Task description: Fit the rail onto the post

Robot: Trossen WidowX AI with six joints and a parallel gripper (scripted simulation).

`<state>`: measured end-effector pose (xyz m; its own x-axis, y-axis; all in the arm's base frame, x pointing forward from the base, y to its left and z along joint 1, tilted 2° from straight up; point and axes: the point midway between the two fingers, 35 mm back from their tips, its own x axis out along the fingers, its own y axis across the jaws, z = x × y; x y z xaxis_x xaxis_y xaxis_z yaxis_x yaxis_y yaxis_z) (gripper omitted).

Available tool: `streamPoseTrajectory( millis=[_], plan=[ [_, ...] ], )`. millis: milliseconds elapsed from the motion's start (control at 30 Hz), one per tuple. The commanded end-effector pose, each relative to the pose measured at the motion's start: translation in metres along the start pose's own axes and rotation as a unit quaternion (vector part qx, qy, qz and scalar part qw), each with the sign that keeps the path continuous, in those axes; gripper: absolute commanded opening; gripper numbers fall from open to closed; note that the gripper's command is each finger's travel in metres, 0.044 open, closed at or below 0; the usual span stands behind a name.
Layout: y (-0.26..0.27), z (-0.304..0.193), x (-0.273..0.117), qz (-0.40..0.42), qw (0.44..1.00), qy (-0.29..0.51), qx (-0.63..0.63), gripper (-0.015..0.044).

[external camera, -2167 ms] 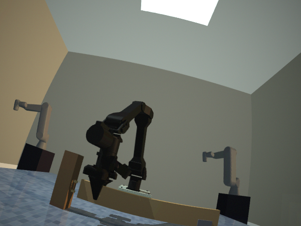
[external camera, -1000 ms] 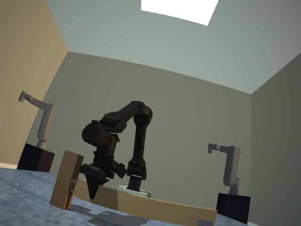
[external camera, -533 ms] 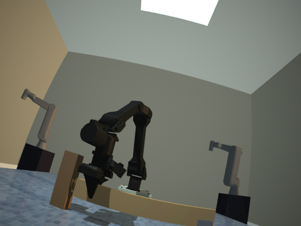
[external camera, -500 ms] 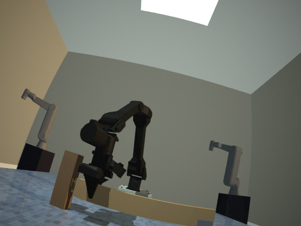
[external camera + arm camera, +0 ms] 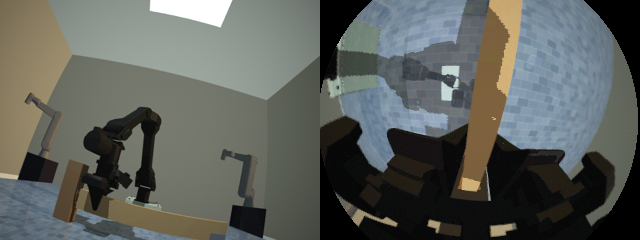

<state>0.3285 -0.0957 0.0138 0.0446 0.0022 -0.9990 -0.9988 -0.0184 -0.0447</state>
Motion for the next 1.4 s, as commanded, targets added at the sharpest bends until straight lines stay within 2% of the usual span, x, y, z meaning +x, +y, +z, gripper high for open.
streamPoseTrajectory(
  millis=[0, 667, 1200, 1233, 1367],
  plan=[
    [-0.0020, -0.0026, -0.0018, -0.003, 1.000, 0.001, -0.001, 0.0000],
    [-0.0020, -0.0090, -0.0026, -0.003, 1.000, 0.001, -0.001, 0.0000],
    [0.0003, -0.0066, -0.0006, 0.000, 1.000, 0.001, 0.000, 0.0420],
    [0.0003, -0.0066, -0.0006, 0.000, 1.000, 0.001, 0.000, 0.0440],
    [0.0003, -0.0066, -0.0006, 0.000, 1.000, 0.001, 0.000, 0.0440]
  ],
)
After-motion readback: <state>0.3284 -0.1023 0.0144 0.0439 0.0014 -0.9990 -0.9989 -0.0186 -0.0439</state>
